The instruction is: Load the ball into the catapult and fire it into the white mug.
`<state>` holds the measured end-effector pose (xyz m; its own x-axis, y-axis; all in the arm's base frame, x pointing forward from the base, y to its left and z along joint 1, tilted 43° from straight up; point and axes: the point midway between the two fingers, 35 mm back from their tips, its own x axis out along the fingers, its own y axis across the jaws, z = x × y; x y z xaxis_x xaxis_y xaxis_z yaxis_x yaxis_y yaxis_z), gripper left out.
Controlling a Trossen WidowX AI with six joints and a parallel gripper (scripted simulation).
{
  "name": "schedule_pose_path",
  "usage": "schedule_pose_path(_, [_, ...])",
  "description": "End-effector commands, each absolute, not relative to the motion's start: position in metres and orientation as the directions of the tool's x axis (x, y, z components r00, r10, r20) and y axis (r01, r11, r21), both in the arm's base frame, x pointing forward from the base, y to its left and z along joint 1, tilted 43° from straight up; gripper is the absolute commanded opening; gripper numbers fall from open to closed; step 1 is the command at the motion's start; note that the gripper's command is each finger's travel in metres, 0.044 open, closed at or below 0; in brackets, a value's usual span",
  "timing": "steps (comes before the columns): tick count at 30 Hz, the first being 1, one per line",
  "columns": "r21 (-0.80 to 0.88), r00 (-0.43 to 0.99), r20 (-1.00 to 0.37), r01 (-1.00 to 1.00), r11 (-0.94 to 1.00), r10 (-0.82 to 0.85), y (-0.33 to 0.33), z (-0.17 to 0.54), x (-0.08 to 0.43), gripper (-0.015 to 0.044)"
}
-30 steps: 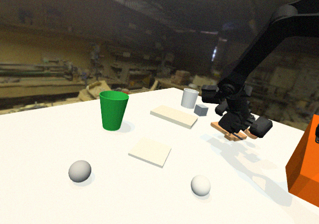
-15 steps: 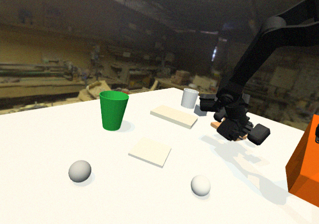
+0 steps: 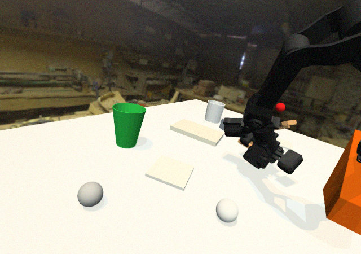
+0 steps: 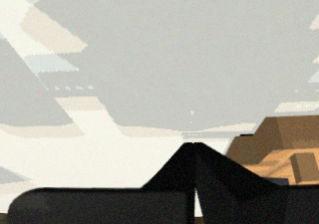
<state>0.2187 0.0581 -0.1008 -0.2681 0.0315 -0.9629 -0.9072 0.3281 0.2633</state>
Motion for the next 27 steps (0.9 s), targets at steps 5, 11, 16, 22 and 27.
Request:
schedule_pose_path(5, [0.265, -0.270, -0.962, -0.906, 0.331, 0.031, 0.035, -0.034, 0.238, 0.0000])
schedule_pose_path(11, [0.258, -0.263, -0.964, -0.908, 0.330, 0.030, 0.013, 0.027, 0.238, 0.0000])
schedule_pose_path(16, [0.247, -0.242, -0.968, -0.883, 0.398, 0.063, 0.017, 0.004, 0.252, 0.0131])
schedule_pose_path(22, [0.225, -0.182, -0.974, -0.799, 0.558, 0.133, 0.002, -0.001, 0.284, 0.0289])
schedule_pose_path(27, [0.221, -0.138, -0.975, -0.701, 0.678, 0.175, -0.014, -0.005, 0.305, 0.0420])
